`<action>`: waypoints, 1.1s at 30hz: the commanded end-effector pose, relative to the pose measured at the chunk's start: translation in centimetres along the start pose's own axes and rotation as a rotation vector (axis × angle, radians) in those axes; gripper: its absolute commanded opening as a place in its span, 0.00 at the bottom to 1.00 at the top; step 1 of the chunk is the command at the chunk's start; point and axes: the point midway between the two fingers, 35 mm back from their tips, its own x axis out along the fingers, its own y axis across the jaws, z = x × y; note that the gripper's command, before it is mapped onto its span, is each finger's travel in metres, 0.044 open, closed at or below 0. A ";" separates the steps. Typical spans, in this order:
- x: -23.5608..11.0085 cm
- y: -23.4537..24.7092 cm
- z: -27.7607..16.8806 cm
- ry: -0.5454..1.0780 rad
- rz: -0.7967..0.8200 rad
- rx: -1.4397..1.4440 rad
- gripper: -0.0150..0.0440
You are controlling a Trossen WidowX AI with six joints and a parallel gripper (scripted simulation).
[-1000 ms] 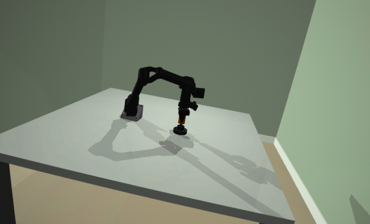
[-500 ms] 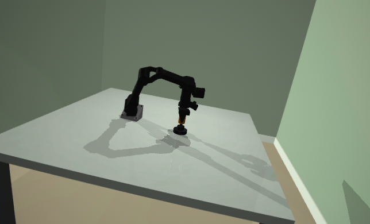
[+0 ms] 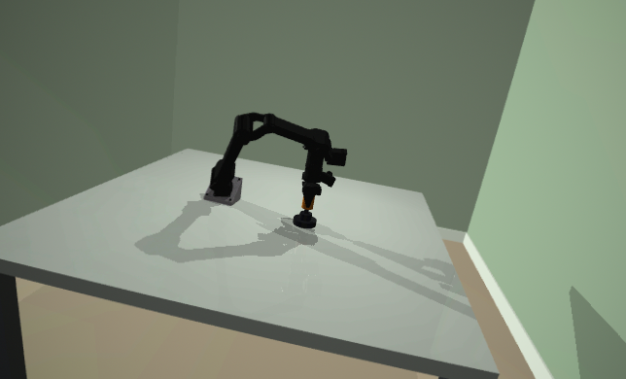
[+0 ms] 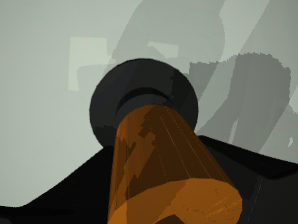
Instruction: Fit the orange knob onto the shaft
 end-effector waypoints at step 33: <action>-0.3 -0.1 0.3 -0.001 0.000 -0.212 0.25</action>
